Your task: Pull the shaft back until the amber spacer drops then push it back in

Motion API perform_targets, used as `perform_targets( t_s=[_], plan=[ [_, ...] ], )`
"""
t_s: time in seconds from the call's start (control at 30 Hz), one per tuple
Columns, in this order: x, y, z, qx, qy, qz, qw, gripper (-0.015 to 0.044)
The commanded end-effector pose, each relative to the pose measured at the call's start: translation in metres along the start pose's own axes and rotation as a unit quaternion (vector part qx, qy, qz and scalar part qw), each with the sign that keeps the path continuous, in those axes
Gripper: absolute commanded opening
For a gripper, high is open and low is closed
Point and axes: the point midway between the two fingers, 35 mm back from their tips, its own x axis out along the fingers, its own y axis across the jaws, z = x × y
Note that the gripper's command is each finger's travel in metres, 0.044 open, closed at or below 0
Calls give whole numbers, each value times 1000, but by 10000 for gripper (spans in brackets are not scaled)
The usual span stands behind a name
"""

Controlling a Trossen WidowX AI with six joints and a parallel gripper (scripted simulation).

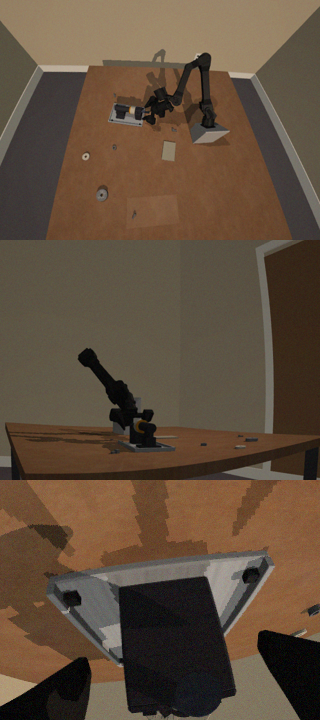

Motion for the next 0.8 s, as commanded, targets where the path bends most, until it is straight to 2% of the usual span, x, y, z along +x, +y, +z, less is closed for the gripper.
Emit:
perform_targets(
  t_s=[0.0,0.13,0.63,0.77],
  plan=[
    [6,0,-3,-1,3,0,1000,440],
    [6,0,-3,-1,3,0,1000,440],
    [3,0,0,0,0,0,1000,46],
    [3,0,0,0,0,0,1000,20]
  ],
)
